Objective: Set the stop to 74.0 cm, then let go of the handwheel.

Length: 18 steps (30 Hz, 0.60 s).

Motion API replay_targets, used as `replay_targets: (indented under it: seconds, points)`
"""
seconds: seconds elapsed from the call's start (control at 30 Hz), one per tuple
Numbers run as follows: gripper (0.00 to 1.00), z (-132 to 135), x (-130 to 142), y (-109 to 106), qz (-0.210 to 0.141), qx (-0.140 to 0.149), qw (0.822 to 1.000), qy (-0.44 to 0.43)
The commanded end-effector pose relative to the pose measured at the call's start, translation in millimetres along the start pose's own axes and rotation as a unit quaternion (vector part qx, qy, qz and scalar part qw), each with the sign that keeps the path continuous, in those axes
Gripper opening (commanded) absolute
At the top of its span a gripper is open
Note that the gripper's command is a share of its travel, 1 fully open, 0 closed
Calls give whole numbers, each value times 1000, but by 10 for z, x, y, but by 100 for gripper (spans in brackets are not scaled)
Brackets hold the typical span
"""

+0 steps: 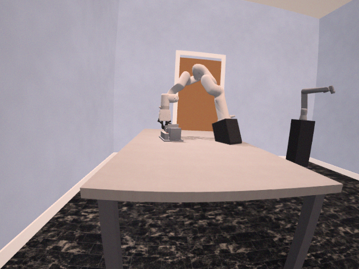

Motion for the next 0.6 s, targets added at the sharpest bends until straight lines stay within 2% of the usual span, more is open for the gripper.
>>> replay_targets:
  seconds: [0.0, 0.57]
  points:
    - [6, -5, 0, 25, 1, 0, 1000, 0]
    - [6, 37, 0, 207, 1, 0, 1000, 0]
Point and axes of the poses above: the point where the finger pads meet when closed, its own y axis out along the fingers, its own z axis across the jaws, x = y × z, the point moved 8 cm from there along -y, back along the fingers
